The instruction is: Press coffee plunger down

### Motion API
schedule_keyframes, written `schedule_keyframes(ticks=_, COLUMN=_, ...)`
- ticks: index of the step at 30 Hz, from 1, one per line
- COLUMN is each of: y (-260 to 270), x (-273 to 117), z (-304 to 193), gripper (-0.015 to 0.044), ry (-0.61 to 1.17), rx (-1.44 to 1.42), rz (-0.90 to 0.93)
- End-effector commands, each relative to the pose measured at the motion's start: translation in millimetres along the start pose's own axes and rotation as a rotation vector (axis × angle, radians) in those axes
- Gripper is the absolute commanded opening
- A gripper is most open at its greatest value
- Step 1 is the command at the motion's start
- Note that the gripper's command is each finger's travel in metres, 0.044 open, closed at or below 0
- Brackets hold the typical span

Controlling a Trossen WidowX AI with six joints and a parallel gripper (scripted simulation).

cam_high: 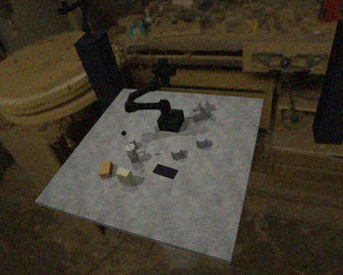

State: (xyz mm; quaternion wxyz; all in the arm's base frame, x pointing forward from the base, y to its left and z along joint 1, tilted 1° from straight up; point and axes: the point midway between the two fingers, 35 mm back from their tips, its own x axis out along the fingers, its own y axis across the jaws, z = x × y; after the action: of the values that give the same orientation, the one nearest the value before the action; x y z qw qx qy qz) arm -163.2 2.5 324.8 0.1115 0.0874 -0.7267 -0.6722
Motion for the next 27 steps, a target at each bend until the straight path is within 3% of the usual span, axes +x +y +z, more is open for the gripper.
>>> schedule_keyframes(ticks=1, y=0.5, x=-0.3, z=1.9, gripper=0.0426, ry=-0.011, rx=-0.004, rz=0.002)
schedule_keyframes(ticks=5, y=7.0, x=-5.5, z=26.0, gripper=0.044, ry=-0.143, rx=-0.041, rz=0.022)
schedule_keyframes(ticks=12, y=25.7, x=-47.8, z=101.2, gripper=0.044, ry=-0.599, rx=-0.191, rz=0.026)
schedule_keyframes(ticks=20, y=38.6, x=-133.6, z=158.2, gripper=0.044, ry=-1.118, rx=-0.345, rz=-0.093)
schedule_keyframes(ticks=27, y=41.4, x=-231.5, z=170.7, gripper=0.044, ry=-1.564, rx=-0.4, rz=-0.296)
